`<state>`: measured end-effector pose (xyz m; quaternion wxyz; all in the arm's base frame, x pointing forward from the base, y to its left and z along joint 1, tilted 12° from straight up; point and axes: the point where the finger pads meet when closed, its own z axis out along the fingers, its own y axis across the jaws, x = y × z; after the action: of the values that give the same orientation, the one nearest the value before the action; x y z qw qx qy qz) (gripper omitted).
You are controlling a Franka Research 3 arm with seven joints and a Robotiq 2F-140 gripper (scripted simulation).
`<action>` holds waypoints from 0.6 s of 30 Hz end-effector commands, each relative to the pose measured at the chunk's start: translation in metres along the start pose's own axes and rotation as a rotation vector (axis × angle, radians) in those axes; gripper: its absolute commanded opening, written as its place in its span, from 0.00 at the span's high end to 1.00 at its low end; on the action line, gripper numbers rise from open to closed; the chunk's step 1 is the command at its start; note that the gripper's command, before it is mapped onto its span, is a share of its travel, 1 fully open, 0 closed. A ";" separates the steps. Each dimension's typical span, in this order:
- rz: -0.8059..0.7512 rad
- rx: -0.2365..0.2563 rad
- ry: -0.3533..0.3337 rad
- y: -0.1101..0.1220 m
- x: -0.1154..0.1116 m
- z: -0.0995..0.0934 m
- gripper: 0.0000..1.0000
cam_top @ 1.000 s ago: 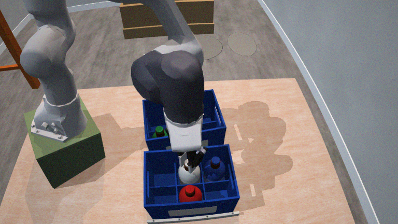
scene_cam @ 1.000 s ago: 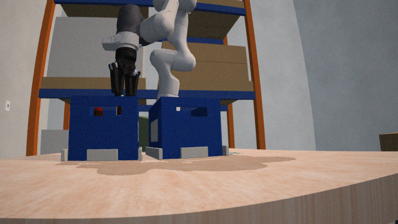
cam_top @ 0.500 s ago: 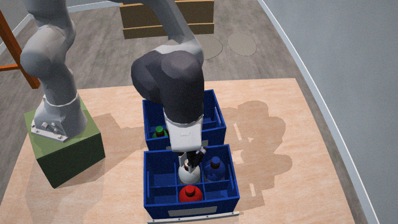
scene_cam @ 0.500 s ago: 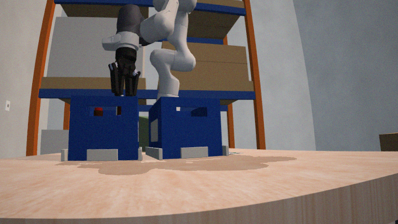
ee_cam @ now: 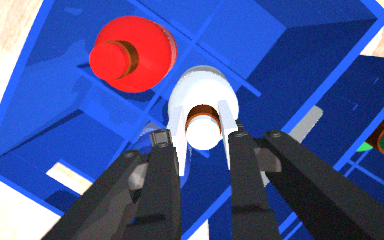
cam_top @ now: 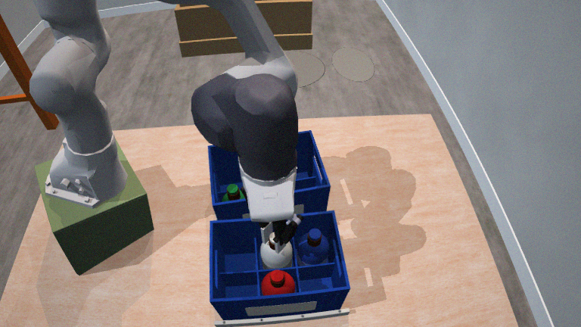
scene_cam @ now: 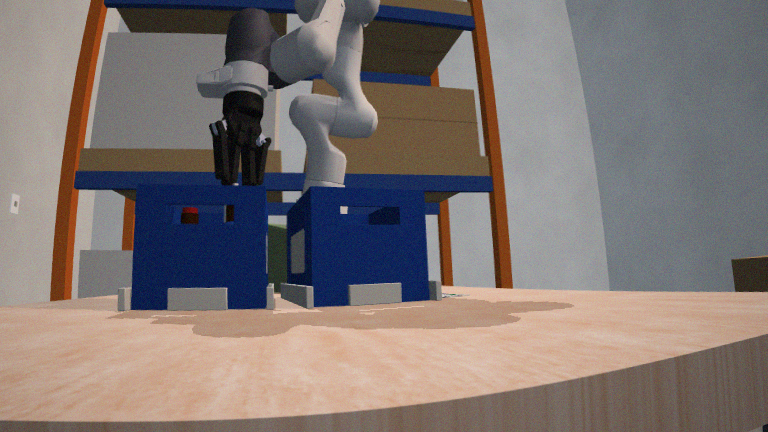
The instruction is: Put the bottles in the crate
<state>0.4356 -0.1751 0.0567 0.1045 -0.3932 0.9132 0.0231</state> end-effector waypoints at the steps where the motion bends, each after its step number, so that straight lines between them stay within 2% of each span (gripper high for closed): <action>1: -0.007 0.001 0.000 0.000 -0.001 -0.001 1.00; 18: -0.007 0.001 0.000 0.000 -0.001 -0.023 1.00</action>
<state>0.4336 -0.1752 0.0729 0.1054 -0.4056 0.9077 0.0216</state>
